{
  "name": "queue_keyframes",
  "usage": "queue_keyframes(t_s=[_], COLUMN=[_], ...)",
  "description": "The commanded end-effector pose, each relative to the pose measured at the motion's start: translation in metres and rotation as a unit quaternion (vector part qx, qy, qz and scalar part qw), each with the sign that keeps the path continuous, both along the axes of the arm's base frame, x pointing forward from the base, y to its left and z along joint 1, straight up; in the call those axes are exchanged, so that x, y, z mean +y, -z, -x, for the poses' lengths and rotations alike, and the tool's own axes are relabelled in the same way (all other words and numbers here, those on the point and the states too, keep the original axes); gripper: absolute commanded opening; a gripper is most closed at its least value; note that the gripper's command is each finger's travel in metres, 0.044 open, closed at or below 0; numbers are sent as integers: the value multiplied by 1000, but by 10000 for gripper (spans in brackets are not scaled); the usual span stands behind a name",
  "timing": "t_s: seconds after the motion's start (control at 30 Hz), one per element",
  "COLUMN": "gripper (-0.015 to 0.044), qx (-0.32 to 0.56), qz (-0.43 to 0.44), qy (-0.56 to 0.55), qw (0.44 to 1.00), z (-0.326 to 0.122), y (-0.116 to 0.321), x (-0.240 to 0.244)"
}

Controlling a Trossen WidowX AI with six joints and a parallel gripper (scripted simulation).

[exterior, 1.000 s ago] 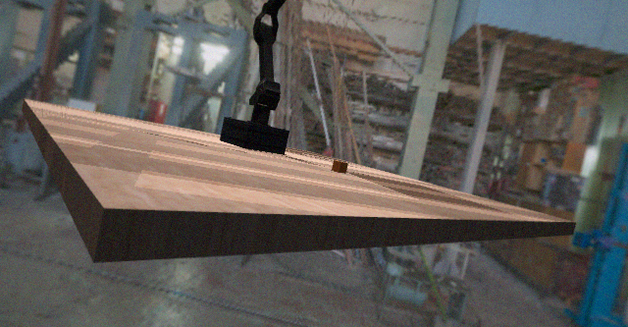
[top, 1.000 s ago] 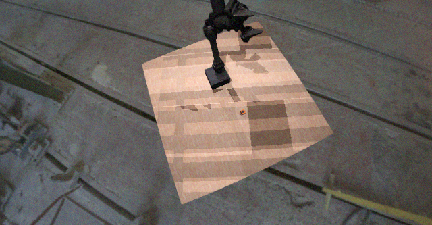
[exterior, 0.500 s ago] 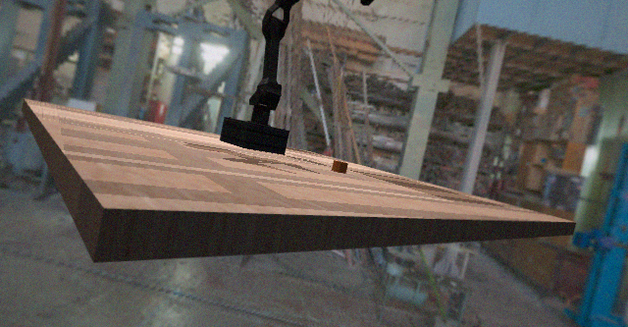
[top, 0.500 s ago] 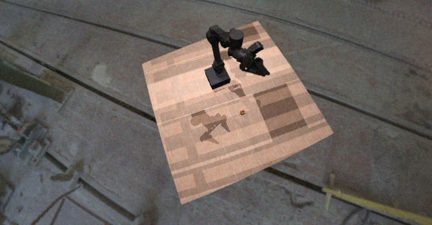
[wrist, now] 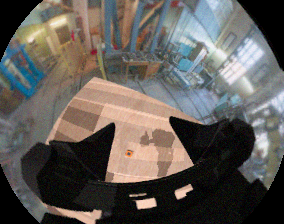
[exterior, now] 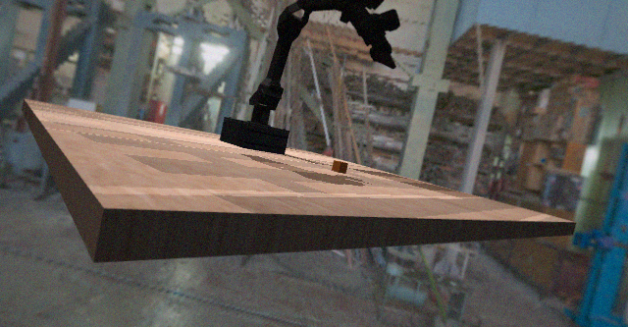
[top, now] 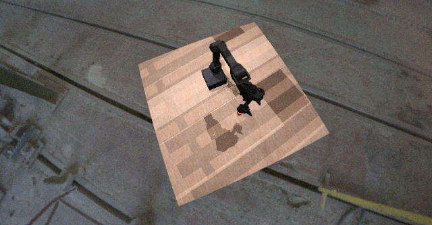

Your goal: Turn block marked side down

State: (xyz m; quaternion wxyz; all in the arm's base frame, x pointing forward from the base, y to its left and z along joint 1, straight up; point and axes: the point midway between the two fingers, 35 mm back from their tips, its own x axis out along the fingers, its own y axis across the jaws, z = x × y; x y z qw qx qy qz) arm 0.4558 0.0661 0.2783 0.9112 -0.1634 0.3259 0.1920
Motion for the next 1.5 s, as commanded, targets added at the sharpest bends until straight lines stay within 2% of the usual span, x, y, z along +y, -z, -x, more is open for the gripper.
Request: queue_keyframes(t_s=[0.0,0.23,0.37,0.57,0.7,1.47], gripper=[440,440,440,440,440,440], qx=[122,318,397,400,400,400], qz=[-13,-3,18,19,19,19], qy=[62,184,242,245,245,245], qw=[991,930,885,883,883,883], z=[3,34,58,59,57,56], y=[70,179,222,227,259,293], x=[-4,-13,-18,-18,-13,-13])
